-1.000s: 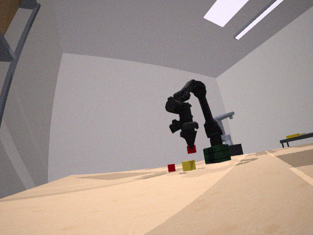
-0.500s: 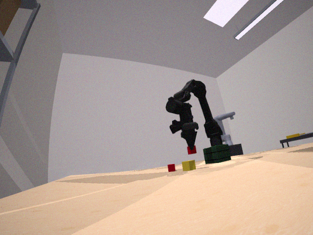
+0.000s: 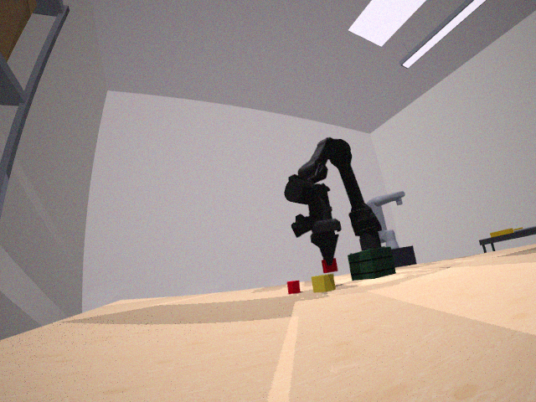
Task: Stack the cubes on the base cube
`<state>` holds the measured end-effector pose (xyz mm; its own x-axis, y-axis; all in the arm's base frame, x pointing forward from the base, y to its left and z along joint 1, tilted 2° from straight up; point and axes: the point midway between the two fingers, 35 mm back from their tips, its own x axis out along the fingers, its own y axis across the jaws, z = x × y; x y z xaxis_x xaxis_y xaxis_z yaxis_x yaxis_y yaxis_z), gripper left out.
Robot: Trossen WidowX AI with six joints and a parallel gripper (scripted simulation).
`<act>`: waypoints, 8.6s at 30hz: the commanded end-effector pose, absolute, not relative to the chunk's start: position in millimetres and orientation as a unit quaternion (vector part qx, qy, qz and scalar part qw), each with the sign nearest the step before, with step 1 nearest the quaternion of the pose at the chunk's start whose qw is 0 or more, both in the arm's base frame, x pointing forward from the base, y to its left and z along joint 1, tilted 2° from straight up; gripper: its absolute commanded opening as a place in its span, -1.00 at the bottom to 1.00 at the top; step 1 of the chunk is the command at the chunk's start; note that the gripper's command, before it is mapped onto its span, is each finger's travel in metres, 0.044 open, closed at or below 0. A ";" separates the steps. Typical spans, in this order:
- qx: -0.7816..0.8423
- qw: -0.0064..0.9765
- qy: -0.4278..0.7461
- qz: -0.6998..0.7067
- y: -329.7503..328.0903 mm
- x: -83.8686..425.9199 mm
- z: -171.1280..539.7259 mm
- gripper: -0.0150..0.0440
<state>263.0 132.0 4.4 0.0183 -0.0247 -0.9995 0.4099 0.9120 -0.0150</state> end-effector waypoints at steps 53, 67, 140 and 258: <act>-0.008 0.714 0.700 -0.010 109.5 282.4 40.9 0.41; -0.227 0.678 0.669 0.203 70.8 306.5 57.5 0.41; -0.417 0.582 0.580 0.389 25.5 325.9 -33.9 -0.14; 0.143 0.700 0.682 -0.156 113.5 299.8 34.4 -0.14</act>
